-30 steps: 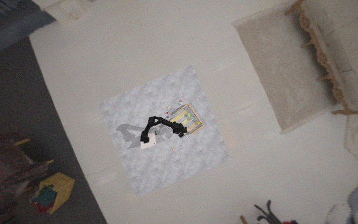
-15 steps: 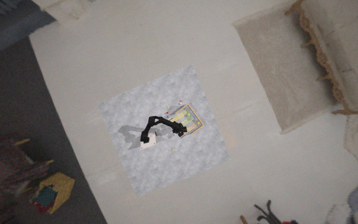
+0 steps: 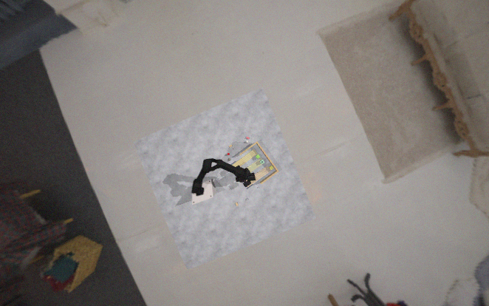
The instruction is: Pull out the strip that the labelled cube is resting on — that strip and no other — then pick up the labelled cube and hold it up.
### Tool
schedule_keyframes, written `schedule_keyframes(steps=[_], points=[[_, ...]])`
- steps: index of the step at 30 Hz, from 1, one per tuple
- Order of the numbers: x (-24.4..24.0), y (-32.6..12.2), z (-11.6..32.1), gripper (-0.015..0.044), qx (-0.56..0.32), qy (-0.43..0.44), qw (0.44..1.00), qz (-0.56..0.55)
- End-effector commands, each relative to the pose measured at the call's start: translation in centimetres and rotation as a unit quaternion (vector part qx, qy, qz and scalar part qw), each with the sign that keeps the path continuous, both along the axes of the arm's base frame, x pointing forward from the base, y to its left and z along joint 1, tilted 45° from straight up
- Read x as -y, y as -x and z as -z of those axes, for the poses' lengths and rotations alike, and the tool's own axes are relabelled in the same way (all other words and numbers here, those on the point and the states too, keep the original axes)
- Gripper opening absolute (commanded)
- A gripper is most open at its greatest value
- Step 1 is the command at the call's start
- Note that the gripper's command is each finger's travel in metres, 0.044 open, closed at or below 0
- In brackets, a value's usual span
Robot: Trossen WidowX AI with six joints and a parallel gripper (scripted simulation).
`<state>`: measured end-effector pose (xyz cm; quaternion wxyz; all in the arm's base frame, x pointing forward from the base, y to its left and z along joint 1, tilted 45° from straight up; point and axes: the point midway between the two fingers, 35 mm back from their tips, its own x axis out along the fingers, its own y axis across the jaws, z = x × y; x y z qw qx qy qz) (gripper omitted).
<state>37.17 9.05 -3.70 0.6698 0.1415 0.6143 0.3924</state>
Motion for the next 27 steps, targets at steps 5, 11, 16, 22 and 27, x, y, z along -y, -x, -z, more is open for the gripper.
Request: schedule_keyframes(steps=[5,11,16,22,27], points=[[-0.16,0.02,0.02,0.0,-0.001,-0.002,1.0,0.0],[-0.2,0.02,0.06,0.0,-0.001,-0.002,1.0,0.0],[-0.24,0.02,0.1,0.0,-0.001,-0.002,1.0,0.0],[-0.28,0.01,0.15,0.0,-0.001,-0.002,1.0,0.0],[-0.31,-0.01,0.18,0.0,-0.001,-0.002,1.0,0.0]])
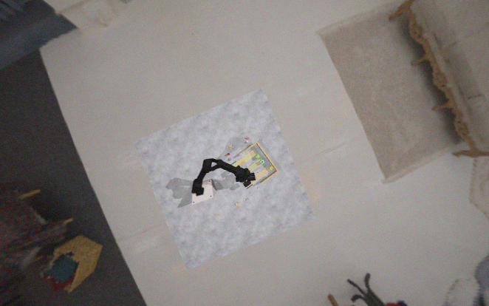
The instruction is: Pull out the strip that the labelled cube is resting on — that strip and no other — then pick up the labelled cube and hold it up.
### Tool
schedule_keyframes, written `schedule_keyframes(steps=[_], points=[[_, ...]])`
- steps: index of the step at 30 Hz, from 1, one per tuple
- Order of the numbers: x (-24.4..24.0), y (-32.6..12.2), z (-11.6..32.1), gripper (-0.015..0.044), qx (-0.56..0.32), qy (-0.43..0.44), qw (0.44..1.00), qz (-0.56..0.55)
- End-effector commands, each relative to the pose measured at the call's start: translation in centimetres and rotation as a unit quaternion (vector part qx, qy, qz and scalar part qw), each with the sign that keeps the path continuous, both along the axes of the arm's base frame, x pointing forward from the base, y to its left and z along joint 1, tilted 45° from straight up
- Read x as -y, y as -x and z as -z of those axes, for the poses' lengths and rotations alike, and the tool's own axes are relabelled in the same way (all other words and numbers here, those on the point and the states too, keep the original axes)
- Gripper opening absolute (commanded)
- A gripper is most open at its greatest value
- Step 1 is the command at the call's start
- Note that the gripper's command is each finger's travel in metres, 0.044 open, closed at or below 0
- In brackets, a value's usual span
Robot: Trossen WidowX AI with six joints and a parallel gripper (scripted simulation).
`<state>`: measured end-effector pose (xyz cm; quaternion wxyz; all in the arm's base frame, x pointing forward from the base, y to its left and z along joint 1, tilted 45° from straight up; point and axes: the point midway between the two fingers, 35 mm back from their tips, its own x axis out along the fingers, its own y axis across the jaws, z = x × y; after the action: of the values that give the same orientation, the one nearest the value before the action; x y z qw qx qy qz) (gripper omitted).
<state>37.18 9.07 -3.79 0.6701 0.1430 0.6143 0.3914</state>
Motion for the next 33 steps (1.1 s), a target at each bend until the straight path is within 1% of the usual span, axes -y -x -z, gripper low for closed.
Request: schedule_keyframes(steps=[1,20,33], points=[[-0.3,0.0,0.1,0.0,0.0,-0.002,1.0,-0.001],[-0.4,-0.1,0.3,0.0,0.0,-0.002,1.0,-0.001],[0.3,1.7,0.8,0.0,-0.001,-0.002,1.0,-0.001]])
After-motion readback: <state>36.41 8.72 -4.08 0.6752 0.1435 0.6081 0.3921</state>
